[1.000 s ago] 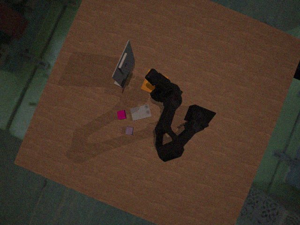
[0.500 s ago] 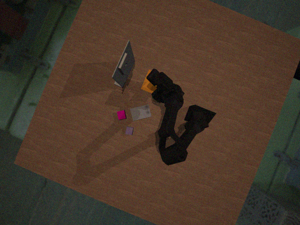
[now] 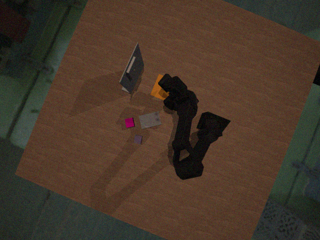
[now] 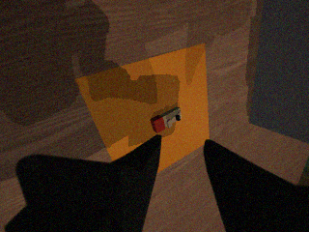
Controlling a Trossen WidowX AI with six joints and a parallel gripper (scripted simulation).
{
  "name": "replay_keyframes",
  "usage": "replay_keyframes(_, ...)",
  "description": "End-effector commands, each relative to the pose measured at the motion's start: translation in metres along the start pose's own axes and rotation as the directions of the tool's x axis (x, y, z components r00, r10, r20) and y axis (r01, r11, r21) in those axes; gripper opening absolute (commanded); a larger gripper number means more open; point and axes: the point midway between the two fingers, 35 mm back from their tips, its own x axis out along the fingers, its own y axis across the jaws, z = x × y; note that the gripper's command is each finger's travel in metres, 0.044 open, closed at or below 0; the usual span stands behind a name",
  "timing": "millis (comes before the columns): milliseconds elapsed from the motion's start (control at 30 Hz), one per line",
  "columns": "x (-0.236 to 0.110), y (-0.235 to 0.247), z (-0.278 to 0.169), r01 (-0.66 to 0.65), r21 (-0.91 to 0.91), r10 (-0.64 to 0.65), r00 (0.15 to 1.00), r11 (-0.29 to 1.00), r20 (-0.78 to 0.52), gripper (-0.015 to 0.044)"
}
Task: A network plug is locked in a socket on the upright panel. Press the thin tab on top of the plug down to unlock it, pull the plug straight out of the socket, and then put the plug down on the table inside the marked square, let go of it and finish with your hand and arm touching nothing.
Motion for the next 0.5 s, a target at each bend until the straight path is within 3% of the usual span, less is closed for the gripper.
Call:
replay_keyframes(0, -0.005, -0.007, 0.000, 0.008, -0.012, -0.008, 1.000, 1.000, 0.002, 0.0156)
replay_keyframes(467, -0.019, -0.018, -0.001, 0.007, -0.013, -0.007, 1.000, 1.000, -0.001, 0.0156)
